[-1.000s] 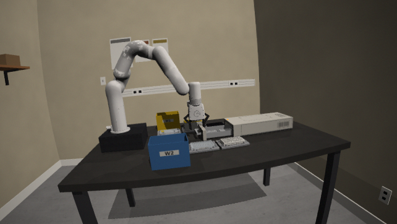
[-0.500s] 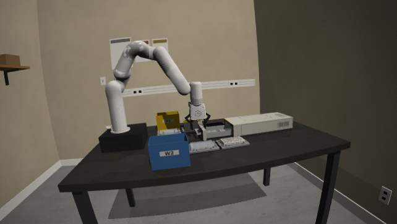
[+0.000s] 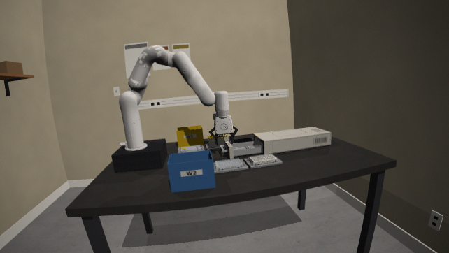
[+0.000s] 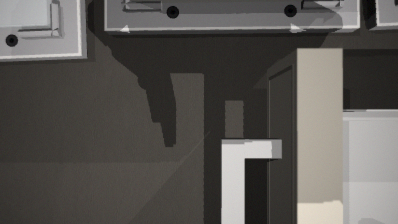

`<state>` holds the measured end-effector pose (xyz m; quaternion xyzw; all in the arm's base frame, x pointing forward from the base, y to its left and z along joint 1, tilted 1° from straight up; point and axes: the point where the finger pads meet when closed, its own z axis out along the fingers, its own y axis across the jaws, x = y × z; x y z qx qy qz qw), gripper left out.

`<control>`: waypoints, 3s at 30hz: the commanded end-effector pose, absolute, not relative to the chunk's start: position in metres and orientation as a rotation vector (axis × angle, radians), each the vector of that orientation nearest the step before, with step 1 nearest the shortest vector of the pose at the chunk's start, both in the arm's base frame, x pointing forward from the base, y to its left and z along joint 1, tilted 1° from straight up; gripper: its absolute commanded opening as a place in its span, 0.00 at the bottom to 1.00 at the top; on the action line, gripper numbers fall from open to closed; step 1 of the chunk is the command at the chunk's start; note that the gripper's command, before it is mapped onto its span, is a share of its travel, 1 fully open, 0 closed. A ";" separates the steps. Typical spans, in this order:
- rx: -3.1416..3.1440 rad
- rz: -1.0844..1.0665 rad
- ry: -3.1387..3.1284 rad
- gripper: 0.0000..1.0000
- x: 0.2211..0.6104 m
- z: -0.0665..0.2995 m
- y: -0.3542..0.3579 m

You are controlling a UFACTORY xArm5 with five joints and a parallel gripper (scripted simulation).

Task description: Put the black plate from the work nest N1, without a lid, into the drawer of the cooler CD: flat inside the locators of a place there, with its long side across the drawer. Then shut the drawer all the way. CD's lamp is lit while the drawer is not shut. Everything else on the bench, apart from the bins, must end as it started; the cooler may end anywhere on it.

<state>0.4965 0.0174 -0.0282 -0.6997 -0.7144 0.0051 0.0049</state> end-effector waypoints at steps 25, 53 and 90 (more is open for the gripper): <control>-2.193 0.012 -2.239 0.88 0.498 0.013 0.017; -2.193 0.012 -2.239 0.88 0.499 0.053 0.017; -2.624 0.013 -1.716 1.00 0.540 0.071 0.068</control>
